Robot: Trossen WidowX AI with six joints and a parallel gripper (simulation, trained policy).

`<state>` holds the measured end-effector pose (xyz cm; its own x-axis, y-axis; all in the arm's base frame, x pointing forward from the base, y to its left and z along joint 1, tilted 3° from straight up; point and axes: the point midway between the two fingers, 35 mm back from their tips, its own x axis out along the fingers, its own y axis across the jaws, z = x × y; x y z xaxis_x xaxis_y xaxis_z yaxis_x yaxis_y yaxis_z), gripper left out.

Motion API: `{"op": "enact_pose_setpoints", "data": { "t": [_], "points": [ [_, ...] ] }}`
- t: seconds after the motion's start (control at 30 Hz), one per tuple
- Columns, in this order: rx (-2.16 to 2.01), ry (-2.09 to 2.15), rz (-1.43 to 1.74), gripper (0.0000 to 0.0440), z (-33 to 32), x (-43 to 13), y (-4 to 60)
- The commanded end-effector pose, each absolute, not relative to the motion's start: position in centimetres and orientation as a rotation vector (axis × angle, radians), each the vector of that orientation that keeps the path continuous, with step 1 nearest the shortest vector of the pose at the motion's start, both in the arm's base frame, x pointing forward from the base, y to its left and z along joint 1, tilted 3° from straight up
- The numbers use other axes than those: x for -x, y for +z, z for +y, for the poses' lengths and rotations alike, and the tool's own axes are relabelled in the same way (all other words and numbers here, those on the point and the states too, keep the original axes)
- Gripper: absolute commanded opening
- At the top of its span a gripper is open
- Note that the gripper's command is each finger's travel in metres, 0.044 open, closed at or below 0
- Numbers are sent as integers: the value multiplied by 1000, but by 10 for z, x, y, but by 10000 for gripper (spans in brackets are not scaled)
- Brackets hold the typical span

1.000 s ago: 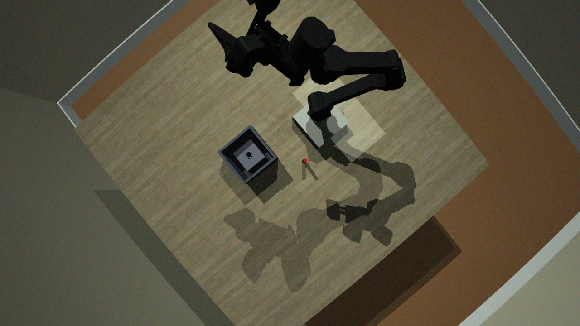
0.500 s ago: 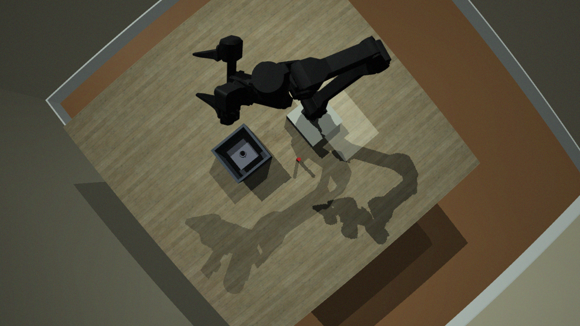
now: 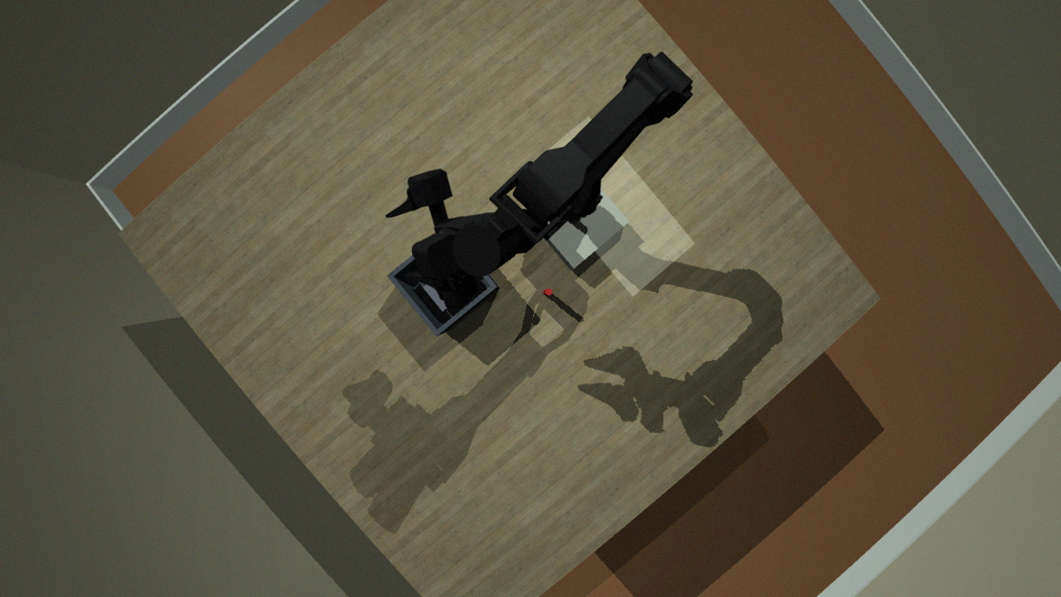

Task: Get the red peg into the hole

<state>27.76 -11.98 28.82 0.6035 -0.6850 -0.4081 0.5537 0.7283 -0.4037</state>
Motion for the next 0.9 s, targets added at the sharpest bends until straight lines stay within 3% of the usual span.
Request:
{"op": "enact_pose_setpoints", "data": {
  "t": [0.0, 0.87],
  "points": [
    [162, -668, 630, 440, -98, -285, 263],
    [-380, -651, 1190, 440, 39, -222, 118]
  ]
}}
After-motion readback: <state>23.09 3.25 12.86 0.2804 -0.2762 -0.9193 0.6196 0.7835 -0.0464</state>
